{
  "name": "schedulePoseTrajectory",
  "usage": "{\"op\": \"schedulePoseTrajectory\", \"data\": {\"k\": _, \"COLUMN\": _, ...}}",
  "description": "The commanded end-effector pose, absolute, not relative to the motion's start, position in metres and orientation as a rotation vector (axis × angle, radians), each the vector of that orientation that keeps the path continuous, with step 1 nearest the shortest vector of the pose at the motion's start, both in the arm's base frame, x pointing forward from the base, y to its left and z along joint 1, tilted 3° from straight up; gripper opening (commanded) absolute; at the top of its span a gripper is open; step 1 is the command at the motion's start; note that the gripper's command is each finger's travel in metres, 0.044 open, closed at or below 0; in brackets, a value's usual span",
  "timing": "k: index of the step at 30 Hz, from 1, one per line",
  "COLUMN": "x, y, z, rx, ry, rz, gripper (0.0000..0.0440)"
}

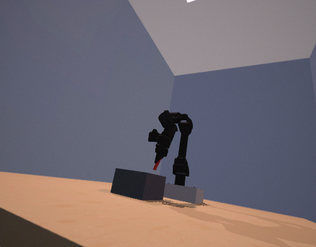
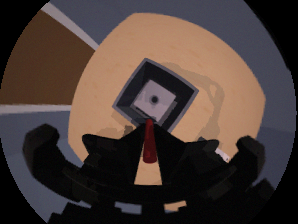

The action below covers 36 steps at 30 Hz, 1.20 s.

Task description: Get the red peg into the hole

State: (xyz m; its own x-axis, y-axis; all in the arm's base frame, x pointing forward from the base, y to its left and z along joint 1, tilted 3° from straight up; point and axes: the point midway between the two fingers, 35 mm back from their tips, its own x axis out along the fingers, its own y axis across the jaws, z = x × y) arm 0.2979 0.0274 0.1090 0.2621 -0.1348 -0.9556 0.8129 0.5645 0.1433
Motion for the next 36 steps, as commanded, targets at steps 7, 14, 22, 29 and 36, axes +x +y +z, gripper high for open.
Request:
{"op": "schedulePoseTrajectory", "data": {"k": 7, "x": 0.316, "y": -0.001, "z": 0.099, "rx": 0.779, "ry": 1.130, "rz": -0.766, "gripper": 0.0003}}
{"op": "schedulePoseTrajectory", "data": {"k": 14, "x": 0.324, "y": -0.014, "z": 0.086, "rx": 0.808, "ry": 1.151, "rz": -0.786, "gripper": 0.0010}}
{"op": "schedulePoseTrajectory", "data": {"k": 22, "x": 0.329, "y": -0.020, "z": 0.062, "rx": 0.813, "ry": 1.198, "rz": -0.804, "gripper": 0.0019}}
{"op": "schedulePoseTrajectory", "data": {"k": 29, "x": 0.332, "y": -0.026, "z": 0.042, "rx": 0.769, "ry": 1.250, "rz": -0.808, "gripper": 0.0154}}
{"op": "schedulePoseTrajectory", "data": {"k": 36, "x": 0.351, "y": -0.035, "z": 0.041, "rx": 0.758, "ry": 1.239, "rz": -0.798, "gripper": 0.0279}}
